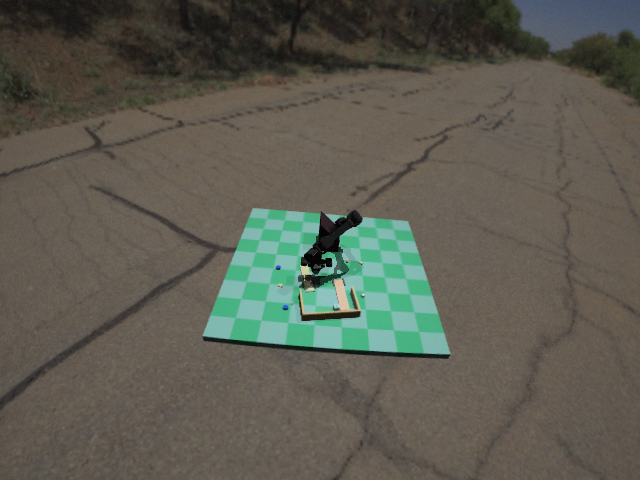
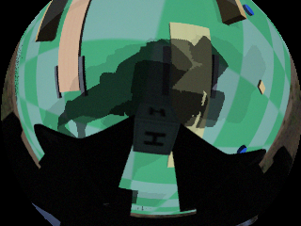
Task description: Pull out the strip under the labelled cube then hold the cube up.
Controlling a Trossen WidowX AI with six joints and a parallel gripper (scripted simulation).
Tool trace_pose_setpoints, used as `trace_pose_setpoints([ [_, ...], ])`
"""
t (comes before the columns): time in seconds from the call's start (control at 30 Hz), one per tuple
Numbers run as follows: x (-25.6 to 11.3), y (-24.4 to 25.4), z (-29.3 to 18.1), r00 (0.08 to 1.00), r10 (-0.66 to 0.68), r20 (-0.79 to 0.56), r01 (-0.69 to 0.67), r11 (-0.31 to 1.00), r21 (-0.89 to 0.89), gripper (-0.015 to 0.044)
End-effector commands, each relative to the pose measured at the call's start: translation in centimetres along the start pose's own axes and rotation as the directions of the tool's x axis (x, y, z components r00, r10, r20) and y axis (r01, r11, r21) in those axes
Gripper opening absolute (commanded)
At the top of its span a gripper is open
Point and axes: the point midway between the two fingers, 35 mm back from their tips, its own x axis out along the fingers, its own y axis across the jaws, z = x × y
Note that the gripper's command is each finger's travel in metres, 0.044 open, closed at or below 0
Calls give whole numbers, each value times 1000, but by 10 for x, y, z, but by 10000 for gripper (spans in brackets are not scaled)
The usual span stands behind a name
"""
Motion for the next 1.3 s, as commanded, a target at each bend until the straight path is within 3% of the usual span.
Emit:
trace_pose_setpoints([
  [0.0, -2, 4, -12, 1000, -7, 2, 7, 1000, -7, 0],
  [0.4, 1, 17, -49, 1000, -6, 1, 6, 1000, -5, 0],
  [0.67, -34, 17, -50, 1000, -7, 0, 7, 1000, -5, 0],
  [1.27, -36, 17, -50, 1000, -7, 0, 7, 1000, -5, 0],
])
